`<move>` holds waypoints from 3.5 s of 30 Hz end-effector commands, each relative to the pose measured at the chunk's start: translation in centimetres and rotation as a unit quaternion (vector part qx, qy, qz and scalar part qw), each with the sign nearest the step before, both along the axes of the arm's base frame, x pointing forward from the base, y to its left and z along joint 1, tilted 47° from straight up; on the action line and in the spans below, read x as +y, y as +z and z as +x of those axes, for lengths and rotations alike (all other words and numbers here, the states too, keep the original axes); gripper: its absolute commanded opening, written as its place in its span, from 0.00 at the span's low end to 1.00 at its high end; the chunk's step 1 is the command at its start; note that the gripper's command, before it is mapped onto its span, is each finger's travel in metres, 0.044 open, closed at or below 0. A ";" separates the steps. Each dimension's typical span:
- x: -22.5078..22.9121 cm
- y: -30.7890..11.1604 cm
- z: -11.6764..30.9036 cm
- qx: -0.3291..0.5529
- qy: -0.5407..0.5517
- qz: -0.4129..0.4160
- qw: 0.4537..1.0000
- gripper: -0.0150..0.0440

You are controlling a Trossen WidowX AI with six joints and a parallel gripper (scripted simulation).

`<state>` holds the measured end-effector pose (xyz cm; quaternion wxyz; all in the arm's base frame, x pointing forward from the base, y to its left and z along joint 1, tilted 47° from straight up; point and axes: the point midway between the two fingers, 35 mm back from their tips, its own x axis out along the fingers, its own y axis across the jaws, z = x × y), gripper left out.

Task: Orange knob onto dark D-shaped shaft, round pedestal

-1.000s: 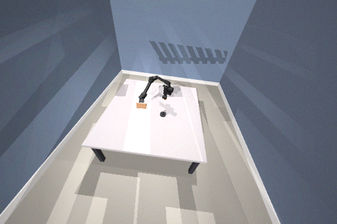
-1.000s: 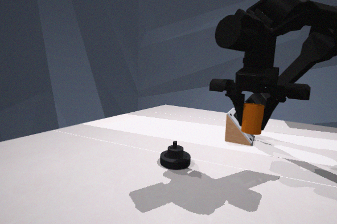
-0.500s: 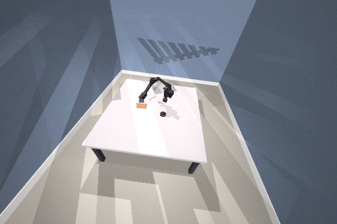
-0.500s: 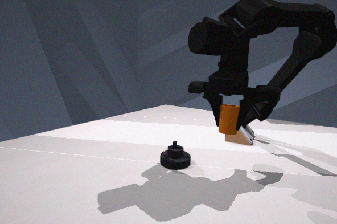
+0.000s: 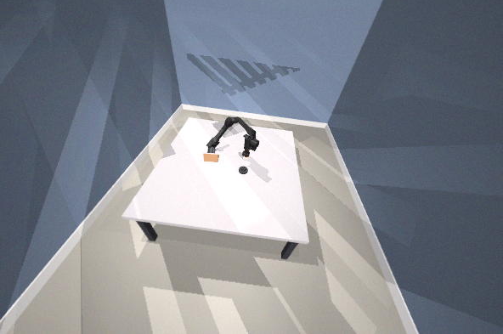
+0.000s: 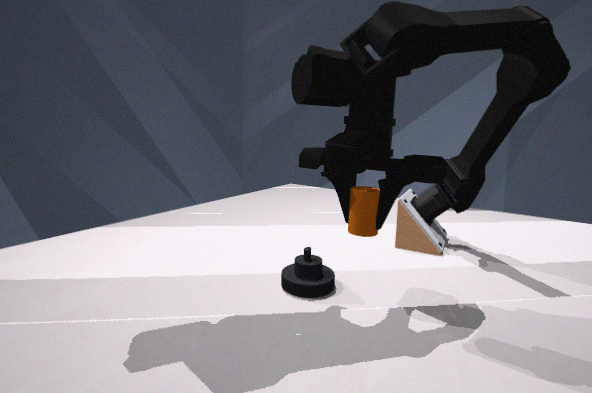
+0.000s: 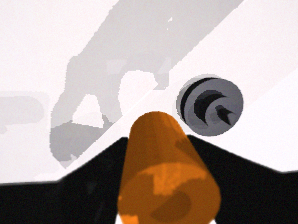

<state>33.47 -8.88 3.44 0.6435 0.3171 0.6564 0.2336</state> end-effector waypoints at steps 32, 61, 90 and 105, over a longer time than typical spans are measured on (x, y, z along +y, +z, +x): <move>-4.1 -8.5 -1.7 -0.008 0.012 0.004 1.000 0.25; -3.1 -9.5 -1.3 -0.013 0.016 0.004 1.000 0.25; -2.6 -9.6 -1.7 -0.012 0.016 0.005 1.000 0.25; -3.0 -9.2 -1.6 -0.073 0.074 0.002 0.995 0.25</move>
